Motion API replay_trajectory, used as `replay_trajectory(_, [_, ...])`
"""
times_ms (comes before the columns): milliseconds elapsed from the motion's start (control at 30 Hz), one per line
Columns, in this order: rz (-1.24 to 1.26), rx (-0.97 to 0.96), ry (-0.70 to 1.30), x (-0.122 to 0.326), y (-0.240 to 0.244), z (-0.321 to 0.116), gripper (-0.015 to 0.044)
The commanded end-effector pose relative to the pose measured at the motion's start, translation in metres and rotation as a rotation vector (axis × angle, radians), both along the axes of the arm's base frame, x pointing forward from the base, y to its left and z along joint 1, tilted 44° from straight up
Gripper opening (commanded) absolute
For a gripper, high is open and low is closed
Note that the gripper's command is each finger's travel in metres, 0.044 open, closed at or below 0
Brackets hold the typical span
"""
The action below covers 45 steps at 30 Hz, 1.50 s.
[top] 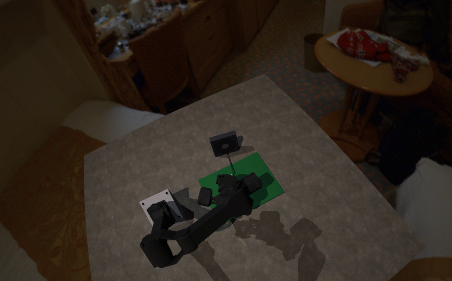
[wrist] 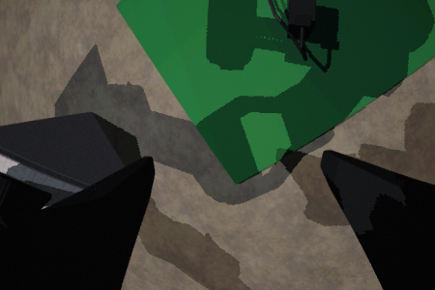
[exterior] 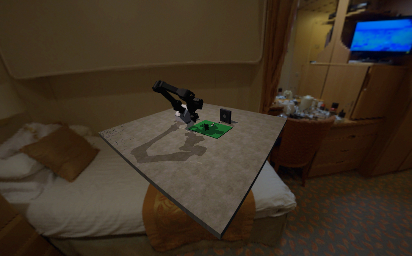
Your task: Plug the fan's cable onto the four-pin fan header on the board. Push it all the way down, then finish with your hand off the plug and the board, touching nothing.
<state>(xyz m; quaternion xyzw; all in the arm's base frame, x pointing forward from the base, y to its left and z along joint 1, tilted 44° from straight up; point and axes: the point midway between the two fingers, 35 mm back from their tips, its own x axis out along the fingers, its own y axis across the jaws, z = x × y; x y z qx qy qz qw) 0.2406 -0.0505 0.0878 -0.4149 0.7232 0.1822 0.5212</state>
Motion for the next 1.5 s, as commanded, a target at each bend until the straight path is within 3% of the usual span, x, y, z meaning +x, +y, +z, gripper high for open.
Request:
replay_trajectory(0, [-0.005, -0.084, -0.022, 0.004, 0.002, 0.006, 0.0440])
replay_trajectory(433, [0.011, -0.335, -0.160, 0.021, 0.017, 0.031, 0.0440])
replay_trajectory(633, [0.010, -0.297, -0.135, 0.019, 0.016, 0.027, 0.0440])
replay_trajectory(1000, [0.052, -0.337, -0.145, 0.081, 0.109, 0.003, 0.0440])
replay_trajectory(1133, [0.052, -0.336, -0.145, 0.082, 0.104, -0.003, 0.0440])
replay_trajectory(1467, [0.050, -0.341, -0.147, 0.084, 0.039, -0.069, 0.0440])
